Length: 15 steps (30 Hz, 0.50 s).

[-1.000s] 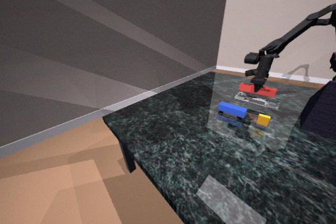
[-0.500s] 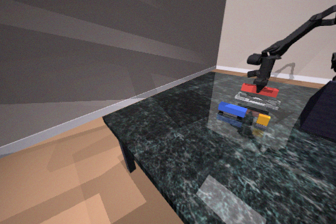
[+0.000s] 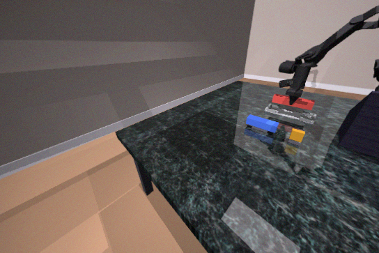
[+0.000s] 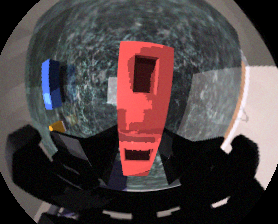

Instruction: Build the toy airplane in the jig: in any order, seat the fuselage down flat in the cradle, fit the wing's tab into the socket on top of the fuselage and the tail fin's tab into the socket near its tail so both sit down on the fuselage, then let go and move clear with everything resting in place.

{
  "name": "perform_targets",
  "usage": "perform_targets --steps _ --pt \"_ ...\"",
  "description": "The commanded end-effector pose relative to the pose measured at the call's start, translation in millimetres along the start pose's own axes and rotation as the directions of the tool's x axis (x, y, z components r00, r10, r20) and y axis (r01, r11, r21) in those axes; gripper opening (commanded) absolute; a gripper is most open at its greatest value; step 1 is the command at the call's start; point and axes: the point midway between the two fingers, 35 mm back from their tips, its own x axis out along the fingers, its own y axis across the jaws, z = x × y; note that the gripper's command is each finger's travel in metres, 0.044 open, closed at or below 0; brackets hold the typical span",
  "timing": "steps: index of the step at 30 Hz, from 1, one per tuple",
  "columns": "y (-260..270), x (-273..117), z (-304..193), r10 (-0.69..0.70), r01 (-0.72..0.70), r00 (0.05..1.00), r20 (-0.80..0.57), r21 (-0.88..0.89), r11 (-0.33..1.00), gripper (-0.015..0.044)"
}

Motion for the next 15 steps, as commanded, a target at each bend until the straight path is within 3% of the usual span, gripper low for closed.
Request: perform_targets --steps 1,15 --pt "-1 2 0 -0.003 0.003 1.0 -0.001 -0.002 1.0 0.0195" --pt "-1 25 0 -0.003 0.003 1.0 -0.001 -0.002 1.0 0.0195"
